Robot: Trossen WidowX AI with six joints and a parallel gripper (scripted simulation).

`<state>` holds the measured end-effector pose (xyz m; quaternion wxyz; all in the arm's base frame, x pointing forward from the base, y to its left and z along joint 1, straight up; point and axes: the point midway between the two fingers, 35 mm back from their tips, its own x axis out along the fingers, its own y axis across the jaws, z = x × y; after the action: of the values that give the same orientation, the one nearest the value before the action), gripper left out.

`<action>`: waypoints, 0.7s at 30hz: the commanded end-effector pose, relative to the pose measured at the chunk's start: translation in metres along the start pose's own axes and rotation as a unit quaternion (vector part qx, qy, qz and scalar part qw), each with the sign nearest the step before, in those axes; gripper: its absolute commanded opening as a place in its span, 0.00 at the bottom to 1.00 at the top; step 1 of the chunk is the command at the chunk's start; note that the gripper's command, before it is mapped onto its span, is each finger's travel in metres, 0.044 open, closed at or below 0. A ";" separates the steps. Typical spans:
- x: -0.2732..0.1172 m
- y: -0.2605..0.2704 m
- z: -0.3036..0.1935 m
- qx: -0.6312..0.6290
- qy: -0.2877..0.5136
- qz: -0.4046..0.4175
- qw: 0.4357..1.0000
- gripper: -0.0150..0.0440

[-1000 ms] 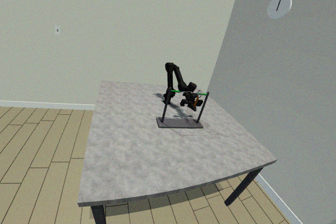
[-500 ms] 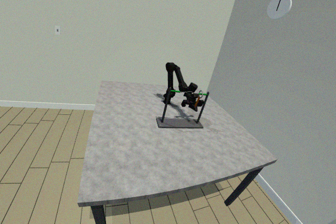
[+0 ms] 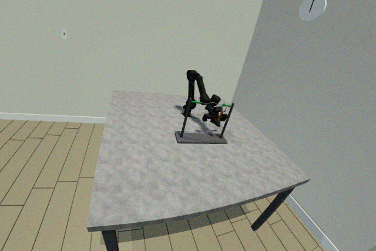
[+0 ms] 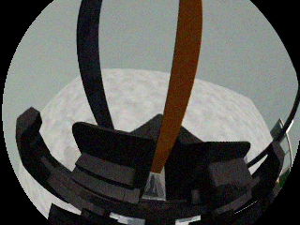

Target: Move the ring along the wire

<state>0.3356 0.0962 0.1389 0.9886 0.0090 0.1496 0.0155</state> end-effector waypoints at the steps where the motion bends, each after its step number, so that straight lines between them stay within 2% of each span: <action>1: 0.000 -0.001 -0.001 0.002 0.000 -0.003 1.000 0.00; 18: 0.000 -0.001 -0.001 0.002 0.000 -0.003 1.000 0.00; 21: 0.000 0.000 -0.001 0.000 0.000 -0.001 1.000 0.13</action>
<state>0.3356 0.0961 0.1381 0.9885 0.0086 0.1500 0.0149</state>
